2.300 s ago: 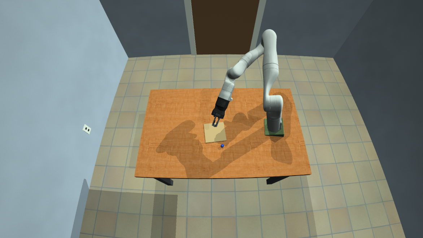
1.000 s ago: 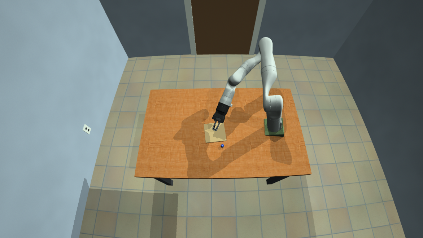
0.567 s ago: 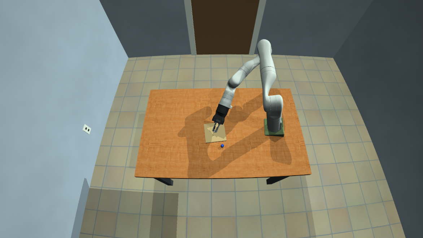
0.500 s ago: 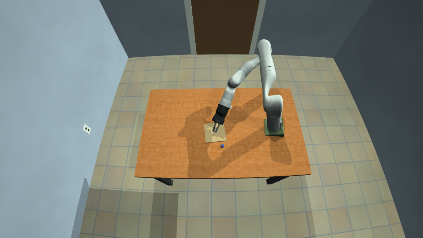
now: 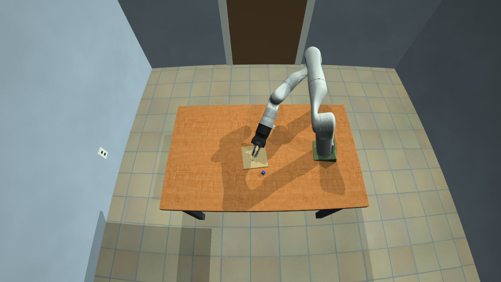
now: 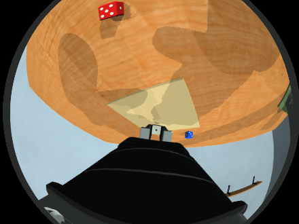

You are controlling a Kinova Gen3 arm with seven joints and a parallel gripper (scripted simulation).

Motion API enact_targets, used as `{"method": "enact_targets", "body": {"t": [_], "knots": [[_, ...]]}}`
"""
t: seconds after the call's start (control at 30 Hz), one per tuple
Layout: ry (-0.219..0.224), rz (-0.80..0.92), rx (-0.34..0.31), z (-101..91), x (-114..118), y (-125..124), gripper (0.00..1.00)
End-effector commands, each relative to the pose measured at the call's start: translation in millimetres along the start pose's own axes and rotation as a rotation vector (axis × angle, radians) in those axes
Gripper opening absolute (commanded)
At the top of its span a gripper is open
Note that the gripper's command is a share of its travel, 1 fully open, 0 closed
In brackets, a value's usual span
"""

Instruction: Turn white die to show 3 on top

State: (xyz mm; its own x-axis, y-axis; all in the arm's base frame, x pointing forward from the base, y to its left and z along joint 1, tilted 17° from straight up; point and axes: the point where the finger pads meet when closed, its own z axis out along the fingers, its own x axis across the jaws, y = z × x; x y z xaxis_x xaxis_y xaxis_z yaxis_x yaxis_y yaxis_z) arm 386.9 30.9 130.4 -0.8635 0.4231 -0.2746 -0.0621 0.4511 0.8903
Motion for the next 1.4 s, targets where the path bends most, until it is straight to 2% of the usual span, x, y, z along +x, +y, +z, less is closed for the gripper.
{"method": "enact_targets", "body": {"t": [0.0, 1.37], "knots": [[0.000, -0.001, 0.000, -0.2, -0.2, 0.3, 0.34], [0.000, -0.001, 0.000, 4.3, -0.2, -8.1, 0.34]]}}
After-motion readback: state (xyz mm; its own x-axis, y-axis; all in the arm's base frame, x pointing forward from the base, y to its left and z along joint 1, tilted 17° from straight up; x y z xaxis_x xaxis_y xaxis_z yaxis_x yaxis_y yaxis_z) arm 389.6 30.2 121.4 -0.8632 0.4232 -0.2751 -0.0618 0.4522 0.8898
